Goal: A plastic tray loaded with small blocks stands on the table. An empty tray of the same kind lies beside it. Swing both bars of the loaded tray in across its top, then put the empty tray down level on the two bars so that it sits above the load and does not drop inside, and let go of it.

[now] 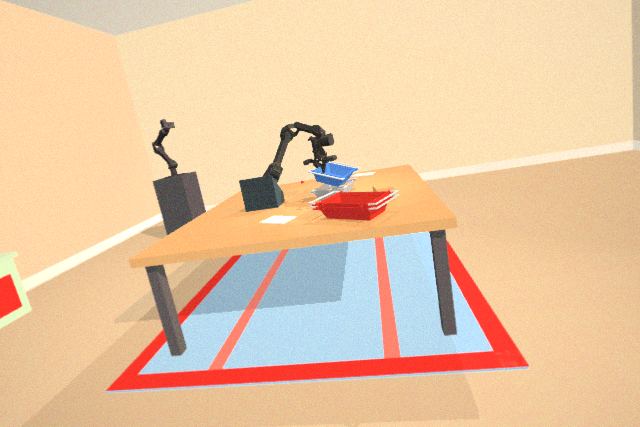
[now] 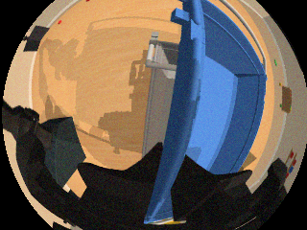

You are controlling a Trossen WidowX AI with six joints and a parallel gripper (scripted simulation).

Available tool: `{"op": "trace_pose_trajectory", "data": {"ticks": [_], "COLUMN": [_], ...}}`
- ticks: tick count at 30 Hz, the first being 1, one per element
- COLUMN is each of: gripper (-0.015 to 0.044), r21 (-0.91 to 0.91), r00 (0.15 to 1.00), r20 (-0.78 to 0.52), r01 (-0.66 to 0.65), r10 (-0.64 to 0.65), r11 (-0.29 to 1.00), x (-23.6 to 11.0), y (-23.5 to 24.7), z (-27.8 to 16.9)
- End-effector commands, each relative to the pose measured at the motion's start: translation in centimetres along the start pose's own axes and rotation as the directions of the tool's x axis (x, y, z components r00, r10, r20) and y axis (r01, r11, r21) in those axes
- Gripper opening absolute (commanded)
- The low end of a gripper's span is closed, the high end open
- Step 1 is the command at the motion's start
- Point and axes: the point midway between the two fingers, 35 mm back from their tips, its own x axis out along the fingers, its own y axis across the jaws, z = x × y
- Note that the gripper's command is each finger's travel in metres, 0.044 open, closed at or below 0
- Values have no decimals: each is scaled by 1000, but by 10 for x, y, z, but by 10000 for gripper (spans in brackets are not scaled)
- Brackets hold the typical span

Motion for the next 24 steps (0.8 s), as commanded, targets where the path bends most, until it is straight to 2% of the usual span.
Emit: {"op": "trace_pose_trajectory", "data": {"ticks": [1,24], "gripper": [0,0], "r21": [-5,-5], "r00": [1000,1000], "r20": [-2,-1], "r01": [-18,-18], "r10": [18,18], "r11": [1000,1000], "x": [7,16], "y": [5,10], "z": [2,2]}}
